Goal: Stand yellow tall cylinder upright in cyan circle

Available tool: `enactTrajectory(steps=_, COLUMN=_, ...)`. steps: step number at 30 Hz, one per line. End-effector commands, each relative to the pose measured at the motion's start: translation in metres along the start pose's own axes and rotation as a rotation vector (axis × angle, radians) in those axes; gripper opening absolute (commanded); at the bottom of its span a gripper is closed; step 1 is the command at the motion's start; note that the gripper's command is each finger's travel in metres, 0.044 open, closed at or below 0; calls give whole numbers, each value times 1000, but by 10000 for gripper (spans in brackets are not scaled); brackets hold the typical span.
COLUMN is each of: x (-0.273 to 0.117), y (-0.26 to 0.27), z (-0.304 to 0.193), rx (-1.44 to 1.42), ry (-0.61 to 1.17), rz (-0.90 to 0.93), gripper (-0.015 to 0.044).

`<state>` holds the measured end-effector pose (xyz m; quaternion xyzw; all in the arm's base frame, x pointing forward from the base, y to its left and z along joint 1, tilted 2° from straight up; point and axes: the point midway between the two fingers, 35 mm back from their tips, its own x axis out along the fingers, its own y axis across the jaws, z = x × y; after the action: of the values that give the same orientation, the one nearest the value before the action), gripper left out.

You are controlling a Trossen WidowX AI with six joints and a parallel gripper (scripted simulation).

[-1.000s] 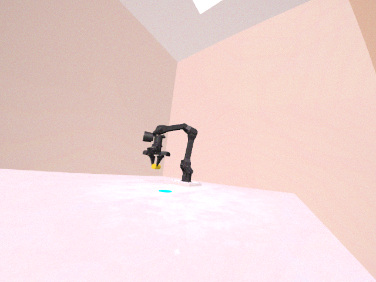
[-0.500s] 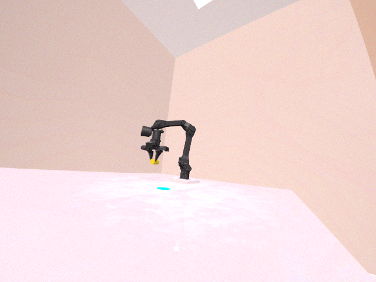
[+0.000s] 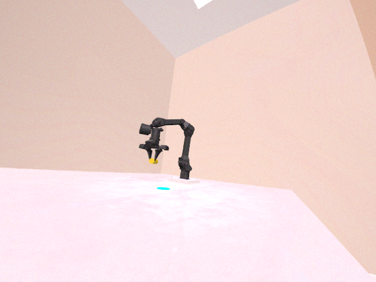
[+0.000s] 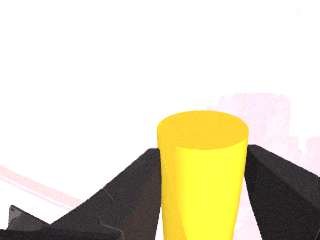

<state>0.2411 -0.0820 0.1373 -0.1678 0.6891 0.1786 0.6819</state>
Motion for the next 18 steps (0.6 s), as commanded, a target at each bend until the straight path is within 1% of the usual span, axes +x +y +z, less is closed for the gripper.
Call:
enactTrajectory(steps=1, x=-2, y=3, z=11, rx=-32, ry=-2, rz=4, gripper=105)
enactTrajectory(steps=18, x=-9, y=18, z=50, rx=-173, ry=-6, rz=1, gripper=105)
